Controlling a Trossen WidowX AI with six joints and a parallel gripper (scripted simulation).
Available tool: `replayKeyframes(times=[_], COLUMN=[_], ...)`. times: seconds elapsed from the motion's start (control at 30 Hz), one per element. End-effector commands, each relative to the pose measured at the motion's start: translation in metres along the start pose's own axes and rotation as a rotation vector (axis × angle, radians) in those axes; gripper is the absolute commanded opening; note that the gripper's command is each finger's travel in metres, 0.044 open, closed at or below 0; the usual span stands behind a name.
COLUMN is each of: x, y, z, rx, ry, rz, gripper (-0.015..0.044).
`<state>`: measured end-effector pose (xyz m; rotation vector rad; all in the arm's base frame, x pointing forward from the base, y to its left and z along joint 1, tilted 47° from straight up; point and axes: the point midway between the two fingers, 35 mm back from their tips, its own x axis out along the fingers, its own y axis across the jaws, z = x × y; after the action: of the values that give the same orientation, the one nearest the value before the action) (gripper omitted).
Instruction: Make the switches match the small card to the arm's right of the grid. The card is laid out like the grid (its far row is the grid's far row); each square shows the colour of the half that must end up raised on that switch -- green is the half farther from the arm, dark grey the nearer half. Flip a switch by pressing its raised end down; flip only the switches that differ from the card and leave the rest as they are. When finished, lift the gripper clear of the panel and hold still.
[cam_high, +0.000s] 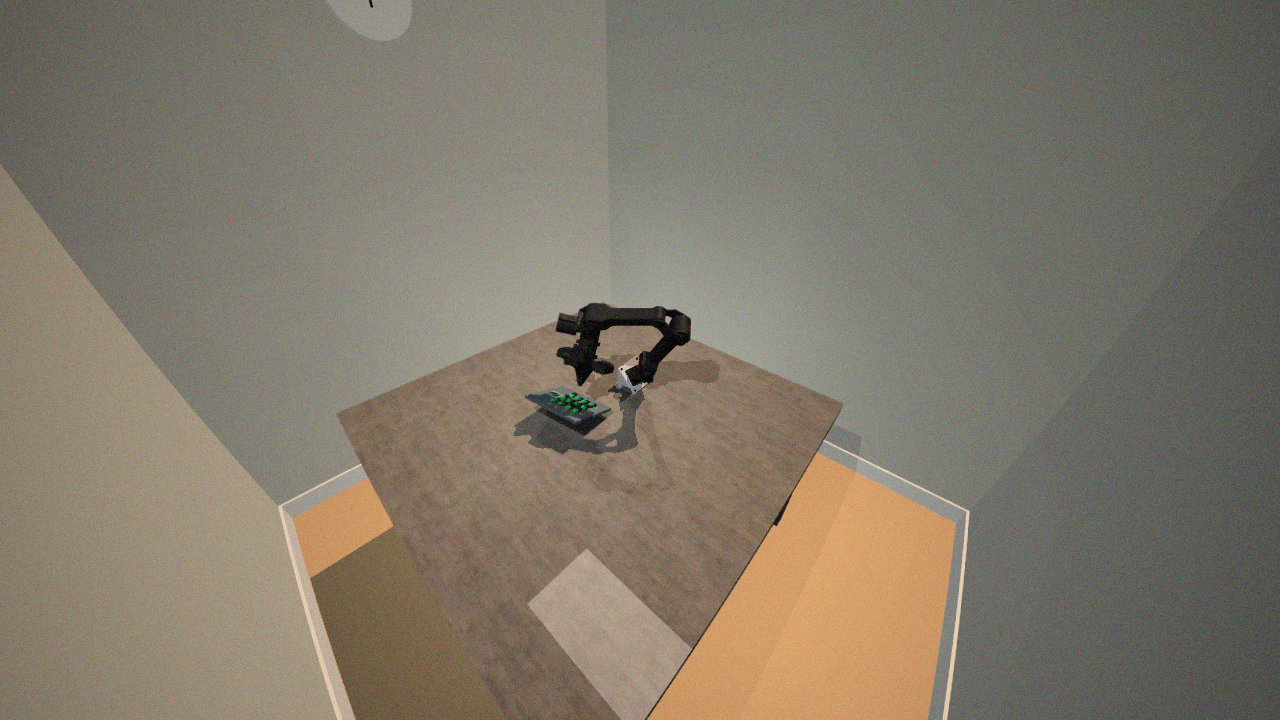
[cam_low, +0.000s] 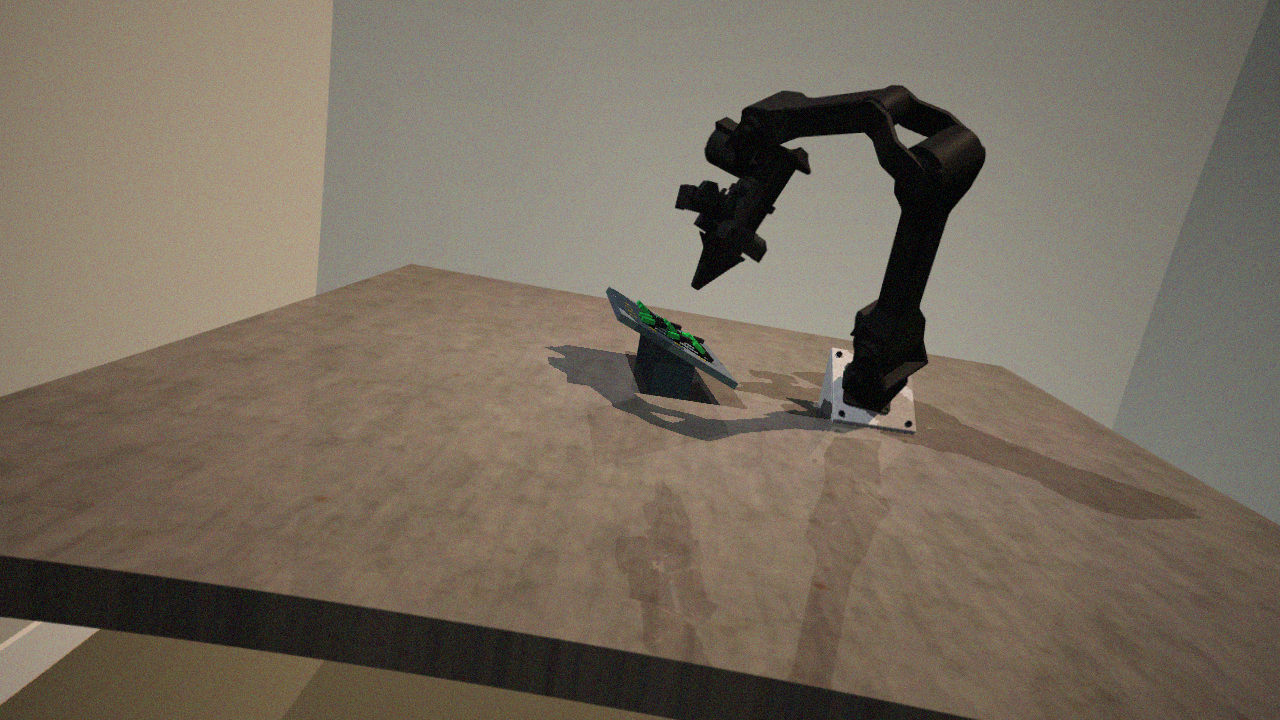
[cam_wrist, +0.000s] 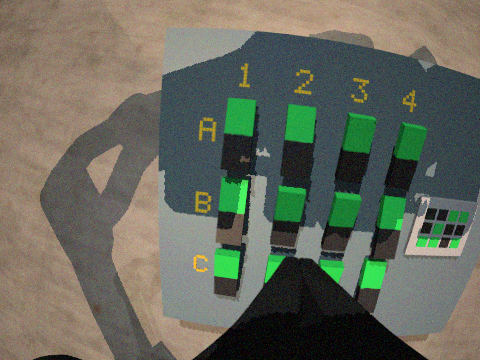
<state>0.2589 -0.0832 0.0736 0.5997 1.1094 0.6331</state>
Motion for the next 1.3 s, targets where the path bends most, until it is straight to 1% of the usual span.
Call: replayKeyframes(times=[0.0,0.1,0.2,0.23,0.37,0.43,0.87,1.27], x=[-0.001,0.002,0.031,0.034,0.035,0.043,0.058,0.058], y=[-0.028,-0.030,-0.030,-0.030,-0.030,-0.029,-0.029,-0.029], z=[-0.002,-0.002,-0.001,-0.001,-0.001,-0.001,-0.001,-0.001], rx=[0.004,0.004,0.003,0.003,0.003,0.003,0.003,0.003], ry=[0.000,0.002,0.023,0.025,0.025,0.024,0.024,0.024], rz=[-0.004,-0.004,-0.003,-0.003,-0.003,-0.002,-0.002,-0.002], gripper=[0.0000,0.0000,0.0000,0.0000,0.0000,0.0000,0.0000,0.0000])
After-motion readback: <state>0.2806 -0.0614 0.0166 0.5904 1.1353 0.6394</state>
